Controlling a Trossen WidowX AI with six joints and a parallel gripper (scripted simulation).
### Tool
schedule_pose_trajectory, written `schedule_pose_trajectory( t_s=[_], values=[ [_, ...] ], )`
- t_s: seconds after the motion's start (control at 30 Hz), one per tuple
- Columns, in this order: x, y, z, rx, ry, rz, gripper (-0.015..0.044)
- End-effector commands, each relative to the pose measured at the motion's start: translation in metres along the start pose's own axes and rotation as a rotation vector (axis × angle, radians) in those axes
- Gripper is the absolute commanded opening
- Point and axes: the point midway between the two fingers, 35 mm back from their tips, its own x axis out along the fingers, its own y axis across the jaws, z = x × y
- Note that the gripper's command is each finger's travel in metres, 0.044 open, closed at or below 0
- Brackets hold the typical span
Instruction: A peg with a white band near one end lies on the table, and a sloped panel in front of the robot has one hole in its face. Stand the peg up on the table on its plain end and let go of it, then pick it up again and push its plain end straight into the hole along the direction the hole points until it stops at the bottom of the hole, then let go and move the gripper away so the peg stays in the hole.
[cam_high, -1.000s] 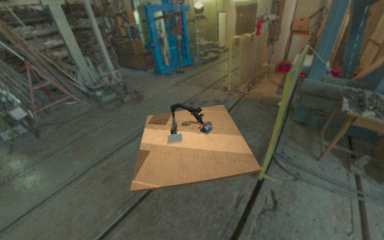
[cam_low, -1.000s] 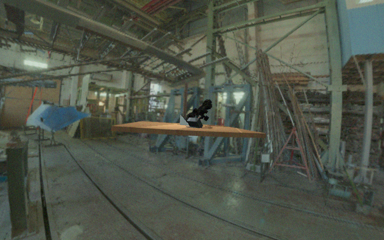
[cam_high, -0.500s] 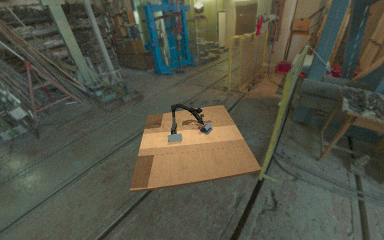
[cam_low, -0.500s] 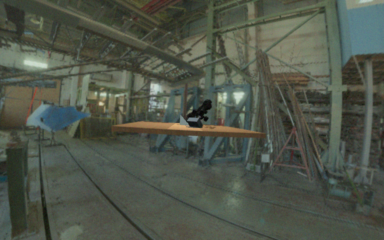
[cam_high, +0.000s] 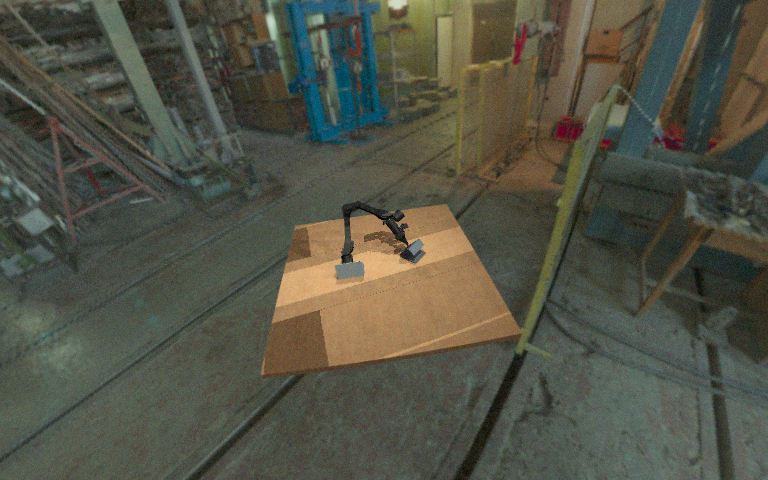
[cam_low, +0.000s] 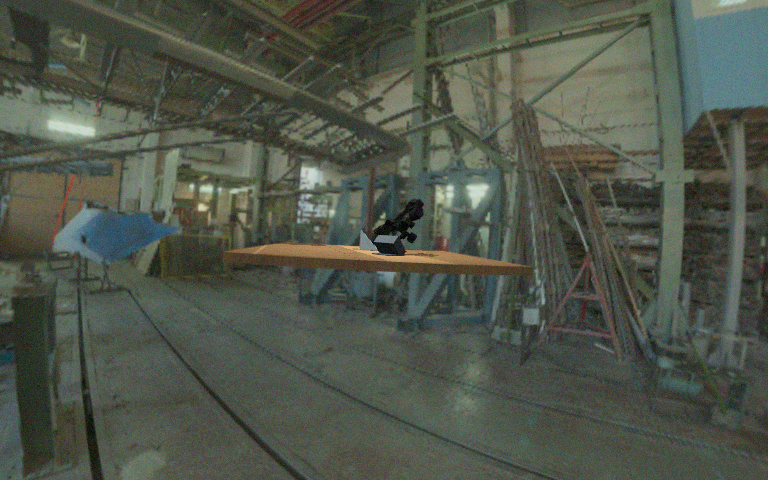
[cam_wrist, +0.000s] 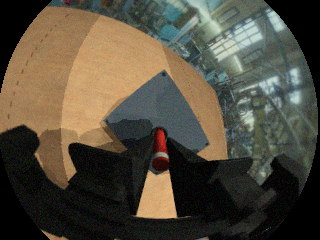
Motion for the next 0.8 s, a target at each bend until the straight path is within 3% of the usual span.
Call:
schedule_pose_trajectory(
  t_s=[0.0, 0.37, 0.77],
  values=[
    [0.0, 0.0, 0.0, 0.0, 0.0, 0.0, 0.0157],
    [-0.005, 0.0, 0.001, 0.0, 0.0, -0.001, 0.044],
    [-0.029, 0.0, 0.003, 0.002, 0.002, -0.004, 0.044]
  ],
)
